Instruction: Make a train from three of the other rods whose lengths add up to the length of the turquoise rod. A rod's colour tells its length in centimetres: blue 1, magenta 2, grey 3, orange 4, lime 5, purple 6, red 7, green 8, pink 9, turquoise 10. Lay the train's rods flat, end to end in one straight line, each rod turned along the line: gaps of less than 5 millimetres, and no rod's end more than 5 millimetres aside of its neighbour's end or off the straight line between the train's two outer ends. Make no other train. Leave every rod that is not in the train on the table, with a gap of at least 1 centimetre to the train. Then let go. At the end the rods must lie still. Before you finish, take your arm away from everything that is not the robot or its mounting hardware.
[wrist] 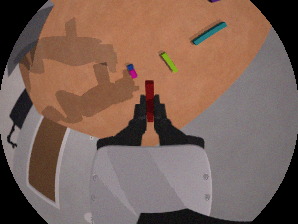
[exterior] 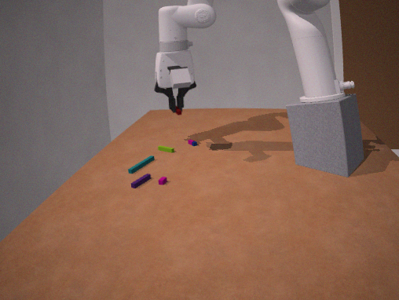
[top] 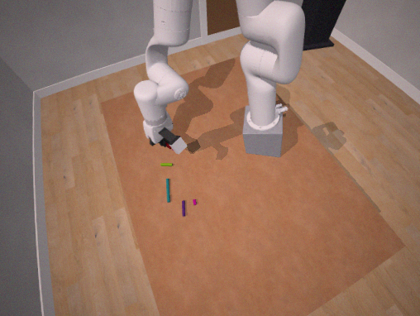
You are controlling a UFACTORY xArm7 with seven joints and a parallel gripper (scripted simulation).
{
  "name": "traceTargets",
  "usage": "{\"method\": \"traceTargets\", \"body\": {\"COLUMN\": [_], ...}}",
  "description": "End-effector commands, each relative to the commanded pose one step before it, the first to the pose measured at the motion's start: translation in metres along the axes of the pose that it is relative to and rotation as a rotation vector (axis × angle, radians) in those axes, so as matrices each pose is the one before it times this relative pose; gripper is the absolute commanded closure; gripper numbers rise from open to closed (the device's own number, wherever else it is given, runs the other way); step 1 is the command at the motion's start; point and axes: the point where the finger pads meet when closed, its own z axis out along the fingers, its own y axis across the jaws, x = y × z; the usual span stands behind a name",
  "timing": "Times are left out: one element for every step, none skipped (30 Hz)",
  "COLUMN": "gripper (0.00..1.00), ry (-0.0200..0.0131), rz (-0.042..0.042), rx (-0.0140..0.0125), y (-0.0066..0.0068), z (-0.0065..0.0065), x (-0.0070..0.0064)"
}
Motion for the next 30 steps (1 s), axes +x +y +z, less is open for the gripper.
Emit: {"method": "traceTargets", "body": {"gripper": [0.96, 0.96, 0.96, 0.96, 0.96, 0.96, 0.96, 0.96, 0.96, 0.96, 0.96, 0.96, 0.96, 0.96, 0.96, 0.96, 0.96, 0.96, 0.96, 0.96, 0.96, 0.96, 0.96, 0.96, 0.96, 0.96, 0.96, 0.96, 0.96, 0.96], "ry": [0.07322, -0.0004, 0.0, 0.0, -0.00051, -0.00046, -0.00038, -0.00029, -0.00019, -0.0001, -0.00004, -0.00001, 0.0, 0.0, 0.0, 0.0, 0.0, 0.0, 0.0, 0.0, 0.0, 0.0, 0.0, 0.0, 0.0, 0.0, 0.00001, 0.00002, 0.00004, 0.00007], "rz": [-0.14962, -0.02022, 0.0, 0.0, -0.02269, -0.01841, -0.01415, -0.01008, -0.00642, -0.0034, -0.00125, -0.00018, 0.0, 0.0, 0.0, 0.0, 0.0, 0.0, 0.0, 0.0, 0.0, 0.0, 0.0, 0.0, 0.0, 0.0, 0.0, 0.0, 0.0, -0.00001], "rx": [-0.01019, -0.00035, 0.0, 0.0, -0.00041, -0.00034, -0.00026, -0.00019, -0.00012, -0.00006, -0.00002, 0.0, 0.0, 0.0, 0.0, 0.0, 0.0, 0.0, 0.0, 0.0, 0.0, 0.0, 0.0, 0.0, 0.0, 0.0, 0.0, 0.0, -0.00002, -0.00005], "y": [-0.01176, -0.00303, 0.0, 0.0, -0.00355, -0.00301, -0.00239, -0.00174, -0.00113, -0.0006, -0.00022, -0.00003, 0.0, 0.0, 0.0, 0.0, 0.0, 0.0, 0.0, 0.0, 0.0, 0.0, 0.0, 0.0, 0.0, 0.0, 0.0, 0.0, 0.0, 0.0], "z": [0.00161, -0.00012, 0.0, 0.0, -0.00015, -0.00013, -0.00011, -0.00008, -0.00005, -0.00003, -0.00001, 0.0, 0.0, 0.0, 0.0, 0.0, 0.0, 0.0, 0.0, 0.0, 0.0, 0.0, 0.0, 0.00002, 0.0001, 0.00026, 0.00048, 0.00075, 0.00105, 0.00138], "x": [-0.02988, -0.00389, 0.0, 0.0, -0.00426, -0.00336, -0.00252, -0.00176, -0.0011, -0.00058, -0.00021, -0.00003, 0.0, 0.0, 0.0, 0.0, 0.0, 0.0, 0.0, 0.0, 0.0, 0.0, 0.0, 0.0, 0.0, -0.00001, -0.00001, -0.00001, 0.0, 0.00001]}}
